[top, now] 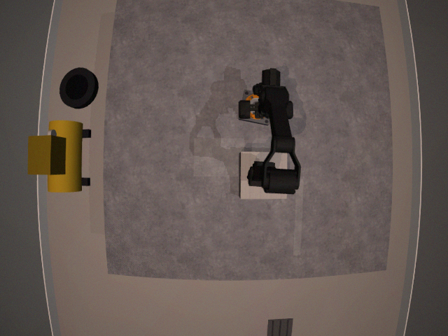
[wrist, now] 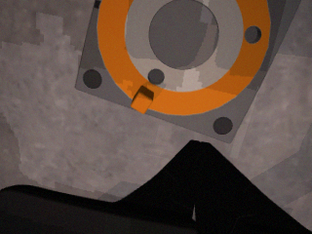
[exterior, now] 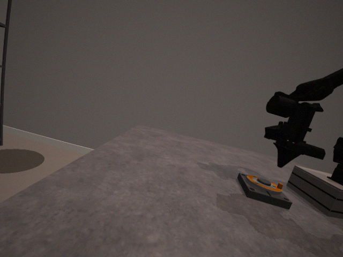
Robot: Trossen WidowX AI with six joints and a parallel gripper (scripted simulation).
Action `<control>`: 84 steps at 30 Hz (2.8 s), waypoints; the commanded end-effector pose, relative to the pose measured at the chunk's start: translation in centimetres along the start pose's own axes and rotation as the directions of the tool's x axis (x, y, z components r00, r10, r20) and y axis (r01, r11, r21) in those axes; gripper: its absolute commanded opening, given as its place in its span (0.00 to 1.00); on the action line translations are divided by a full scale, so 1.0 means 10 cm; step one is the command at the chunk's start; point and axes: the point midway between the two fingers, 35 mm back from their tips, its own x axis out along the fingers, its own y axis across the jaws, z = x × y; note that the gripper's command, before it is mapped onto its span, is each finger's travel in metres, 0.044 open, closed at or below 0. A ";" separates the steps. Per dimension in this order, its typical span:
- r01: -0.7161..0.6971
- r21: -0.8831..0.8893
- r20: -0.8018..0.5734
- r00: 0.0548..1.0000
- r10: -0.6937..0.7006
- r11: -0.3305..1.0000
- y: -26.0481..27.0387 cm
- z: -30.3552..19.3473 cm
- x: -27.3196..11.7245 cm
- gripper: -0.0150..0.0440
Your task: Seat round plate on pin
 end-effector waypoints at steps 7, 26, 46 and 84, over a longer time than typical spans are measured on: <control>-0.027 0.014 -0.028 0.999 0.027 1.000 0.16 -0.07 0.16 0.25; -0.028 0.014 -0.028 0.999 0.028 1.000 0.27 -0.08 0.50 0.25; -0.030 0.014 -0.027 0.999 0.030 0.999 0.52 0.08 0.52 0.25; -0.031 0.014 -0.025 0.999 0.031 0.999 0.67 0.40 0.47 0.25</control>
